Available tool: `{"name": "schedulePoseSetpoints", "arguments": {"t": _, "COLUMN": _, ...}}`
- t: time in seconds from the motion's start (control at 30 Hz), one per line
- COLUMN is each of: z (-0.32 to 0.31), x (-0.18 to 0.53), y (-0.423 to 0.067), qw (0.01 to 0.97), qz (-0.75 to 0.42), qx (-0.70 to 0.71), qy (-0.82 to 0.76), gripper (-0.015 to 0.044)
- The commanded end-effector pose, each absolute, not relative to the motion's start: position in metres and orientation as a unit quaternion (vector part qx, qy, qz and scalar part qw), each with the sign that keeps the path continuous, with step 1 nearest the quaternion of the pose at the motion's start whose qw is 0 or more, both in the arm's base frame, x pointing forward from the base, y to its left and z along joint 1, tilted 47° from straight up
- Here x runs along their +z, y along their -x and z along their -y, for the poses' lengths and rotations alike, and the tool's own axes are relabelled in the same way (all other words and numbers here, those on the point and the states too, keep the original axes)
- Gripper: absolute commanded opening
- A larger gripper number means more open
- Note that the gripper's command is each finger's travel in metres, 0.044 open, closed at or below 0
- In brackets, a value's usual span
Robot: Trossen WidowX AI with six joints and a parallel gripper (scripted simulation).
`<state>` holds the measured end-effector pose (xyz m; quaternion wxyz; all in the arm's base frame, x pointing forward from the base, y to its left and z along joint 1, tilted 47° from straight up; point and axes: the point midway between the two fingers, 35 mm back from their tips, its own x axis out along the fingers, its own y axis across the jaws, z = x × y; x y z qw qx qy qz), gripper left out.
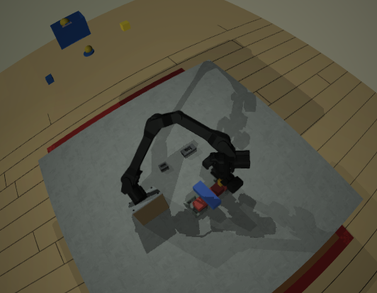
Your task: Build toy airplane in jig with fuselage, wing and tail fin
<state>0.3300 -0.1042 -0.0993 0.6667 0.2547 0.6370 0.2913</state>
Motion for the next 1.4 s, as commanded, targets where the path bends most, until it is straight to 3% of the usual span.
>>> {"name": "schedulePoseSetpoints", "arguments": {"t": 0.0, "z": 0.098, "x": -0.103, "y": -0.329, "qw": 0.664, "qz": -0.638, "qx": 0.292, "qy": -0.258, "gripper": 0.0067}}
{"name": "schedulePoseSetpoints", "arguments": {"t": 0.37, "z": 0.099, "x": -0.103, "y": -0.329, "qw": 0.665, "qz": -0.638, "qx": 0.293, "qy": -0.255, "gripper": 0.0078}}
{"name": "schedulePoseSetpoints", "arguments": {"t": 0.5, "z": 0.099, "x": -0.103, "y": -0.329, "qw": 0.665, "qz": -0.638, "qx": 0.293, "qy": -0.255, "gripper": 0.0051}}
{"name": "schedulePoseSetpoints", "arguments": {"t": 0.57, "z": 0.099, "x": -0.103, "y": -0.329, "qw": 0.665, "qz": -0.638, "qx": 0.293, "qy": -0.255, "gripper": 0.0}}
{"name": "schedulePoseSetpoints", "arguments": {"t": 0.67, "z": 0.099, "x": -0.103, "y": -0.329, "qw": 0.665, "qz": -0.638, "qx": 0.293, "qy": -0.255, "gripper": 0.0}}
{"name": "schedulePoseSetpoints", "arguments": {"t": 1.0, "z": 0.099, "x": -0.103, "y": -0.329, "qw": 0.665, "qz": -0.638, "qx": 0.293, "qy": -0.255, "gripper": 0.026}}
{"name": "schedulePoseSetpoints", "arguments": {"t": 1.37, "z": 0.116, "x": -0.088, "y": -0.331, "qw": 0.665, "qz": -0.639, "qx": 0.291, "qy": -0.255, "gripper": 0.026}}
